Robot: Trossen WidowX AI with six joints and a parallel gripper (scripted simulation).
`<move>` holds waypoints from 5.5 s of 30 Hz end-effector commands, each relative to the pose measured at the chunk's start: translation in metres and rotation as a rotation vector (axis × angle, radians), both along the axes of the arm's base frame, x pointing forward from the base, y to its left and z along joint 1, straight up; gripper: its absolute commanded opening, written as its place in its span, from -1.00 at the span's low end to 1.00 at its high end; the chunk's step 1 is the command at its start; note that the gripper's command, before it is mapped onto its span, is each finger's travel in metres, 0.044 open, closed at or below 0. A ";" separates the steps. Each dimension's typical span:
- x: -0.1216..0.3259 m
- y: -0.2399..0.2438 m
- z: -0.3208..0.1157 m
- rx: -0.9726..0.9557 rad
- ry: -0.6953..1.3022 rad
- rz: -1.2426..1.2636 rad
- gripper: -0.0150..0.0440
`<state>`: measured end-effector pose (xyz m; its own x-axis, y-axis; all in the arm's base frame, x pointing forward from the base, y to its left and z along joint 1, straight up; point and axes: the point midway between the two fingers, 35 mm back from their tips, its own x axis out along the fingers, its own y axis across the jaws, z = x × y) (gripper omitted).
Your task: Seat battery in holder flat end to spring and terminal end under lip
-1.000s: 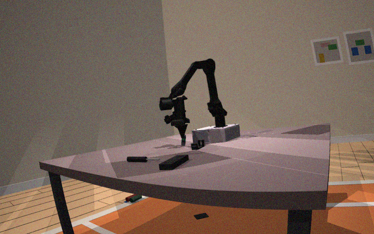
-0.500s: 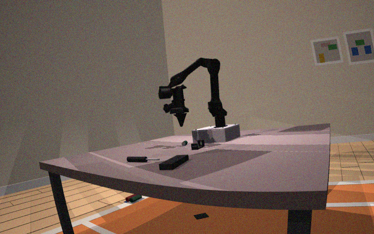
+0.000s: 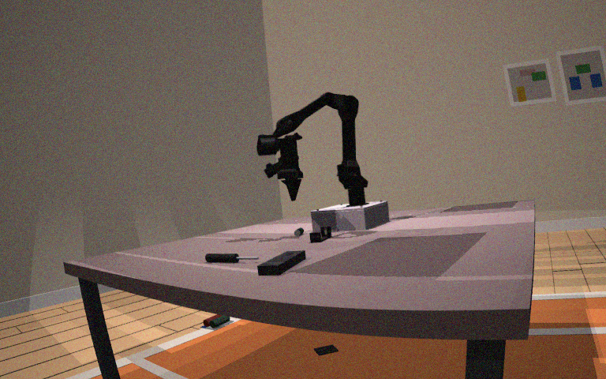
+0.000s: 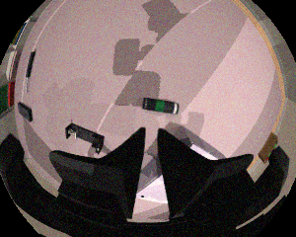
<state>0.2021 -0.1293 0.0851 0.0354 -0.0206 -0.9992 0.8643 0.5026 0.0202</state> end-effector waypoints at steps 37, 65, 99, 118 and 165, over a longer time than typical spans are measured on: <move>-0.019 -0.009 -0.080 -0.037 0.035 1.489 0.29; -0.019 -0.009 -0.117 -0.036 0.035 1.489 -0.06; 0.020 0.027 -0.058 -0.049 0.011 1.501 -0.26; 0.079 0.133 -0.040 -0.036 0.011 1.325 -0.26; 0.082 0.151 -0.085 0.155 0.390 1.271 -0.26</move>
